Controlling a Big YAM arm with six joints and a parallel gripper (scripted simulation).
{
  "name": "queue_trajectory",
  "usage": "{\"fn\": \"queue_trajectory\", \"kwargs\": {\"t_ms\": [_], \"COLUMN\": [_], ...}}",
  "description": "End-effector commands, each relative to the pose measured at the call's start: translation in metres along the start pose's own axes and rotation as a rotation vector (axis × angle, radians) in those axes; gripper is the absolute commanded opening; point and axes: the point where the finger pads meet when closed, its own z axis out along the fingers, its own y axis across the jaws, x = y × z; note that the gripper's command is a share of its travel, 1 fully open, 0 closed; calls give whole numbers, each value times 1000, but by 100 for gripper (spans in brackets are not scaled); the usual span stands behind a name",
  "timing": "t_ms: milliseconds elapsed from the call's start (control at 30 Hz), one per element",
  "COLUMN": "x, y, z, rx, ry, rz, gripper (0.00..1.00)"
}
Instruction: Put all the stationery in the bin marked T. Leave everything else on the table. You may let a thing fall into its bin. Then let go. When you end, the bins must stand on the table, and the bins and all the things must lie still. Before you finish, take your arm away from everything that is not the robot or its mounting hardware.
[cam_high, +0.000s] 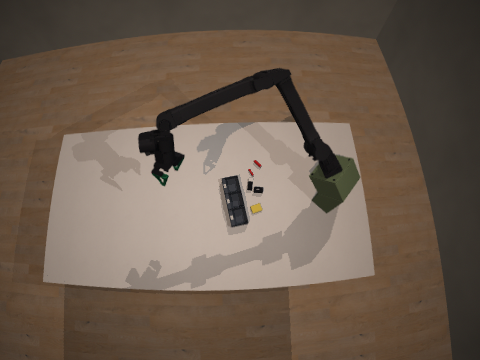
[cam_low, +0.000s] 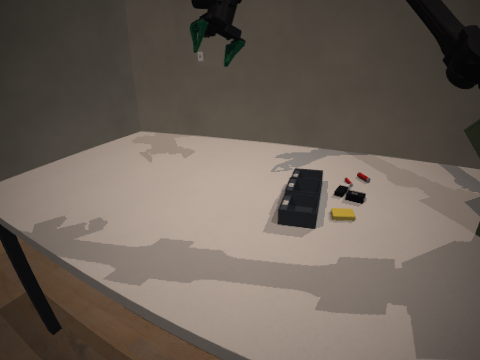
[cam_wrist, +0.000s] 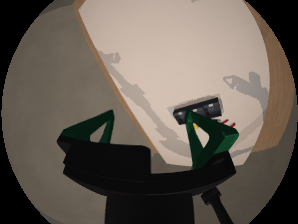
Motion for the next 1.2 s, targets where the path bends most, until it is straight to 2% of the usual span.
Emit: {"fn": "queue_trajectory", "kwargs": {"t_ms": [0, 533, 567, 1167], "x": [-1, -1, 0, 0], "y": [2, 2, 0, 0], "z": [-6, -6, 0, 0], "rx": [-9, -9, 0, 0], "ry": [-8, -8, 0, 0], "rz": [0, 0, 0, 0], "gripper": [100, 100, 9, 9]}}
